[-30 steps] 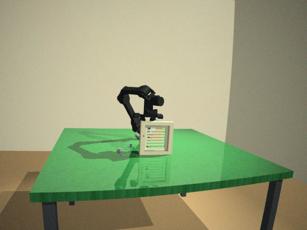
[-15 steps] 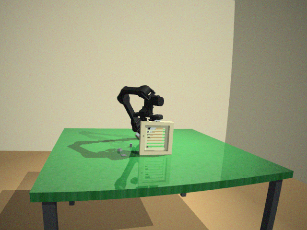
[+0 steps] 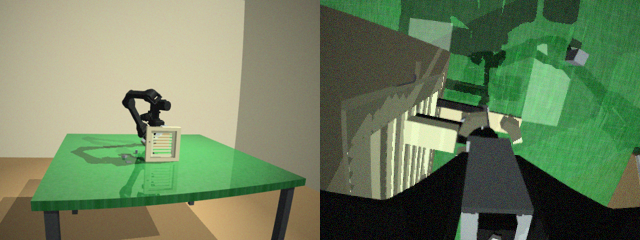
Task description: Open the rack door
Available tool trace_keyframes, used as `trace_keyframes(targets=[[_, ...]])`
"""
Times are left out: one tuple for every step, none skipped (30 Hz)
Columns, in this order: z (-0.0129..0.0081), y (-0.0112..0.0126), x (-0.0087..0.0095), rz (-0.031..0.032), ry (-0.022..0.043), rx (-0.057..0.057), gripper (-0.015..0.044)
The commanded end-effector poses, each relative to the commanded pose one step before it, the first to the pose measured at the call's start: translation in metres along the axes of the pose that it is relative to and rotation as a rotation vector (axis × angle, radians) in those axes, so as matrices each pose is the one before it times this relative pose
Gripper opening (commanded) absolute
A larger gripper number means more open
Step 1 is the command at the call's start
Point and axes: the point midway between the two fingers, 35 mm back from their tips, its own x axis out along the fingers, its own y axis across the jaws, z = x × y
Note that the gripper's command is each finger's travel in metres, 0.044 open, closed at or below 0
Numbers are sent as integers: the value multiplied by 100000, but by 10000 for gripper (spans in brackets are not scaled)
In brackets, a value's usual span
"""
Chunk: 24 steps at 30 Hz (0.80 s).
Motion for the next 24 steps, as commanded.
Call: trace_keyframes(targets=[[-19, 3, 47, -144, 27, 22021, 20], [0, 0, 0, 0, 0, 4928, 20], [0, 0, 0, 0, 0, 4928, 20], [0, 0, 0, 0, 0, 4928, 20], [0, 0, 0, 0, 0, 4926, 20], [0, 0, 0, 0, 0, 4048, 20], [0, 0, 0, 0, 0, 2429, 20], [0, 0, 0, 0, 0, 810, 20], [0, 0, 0, 0, 0, 0, 20], [0, 0, 0, 0, 0, 0, 20], [0, 0, 0, 0, 0, 0, 20], [0, 0, 0, 0, 0, 0, 20], [0, 0, 0, 0, 0, 0, 20], [0, 0, 0, 0, 0, 0, 20], [0, 0, 0, 0, 0, 0, 20], [0, 0, 0, 0, 0, 0, 20], [0, 0, 0, 0, 0, 0, 20], [0, 0, 0, 0, 0, 0, 20], [0, 0, 0, 0, 0, 0, 20], [0, 0, 0, 0, 0, 0, 20], [0, 0, 0, 0, 0, 0, 20], [0, 0, 0, 0, 0, 0, 20], [0, 0, 0, 0, 0, 0, 20], [0, 0, 0, 0, 0, 0, 20]])
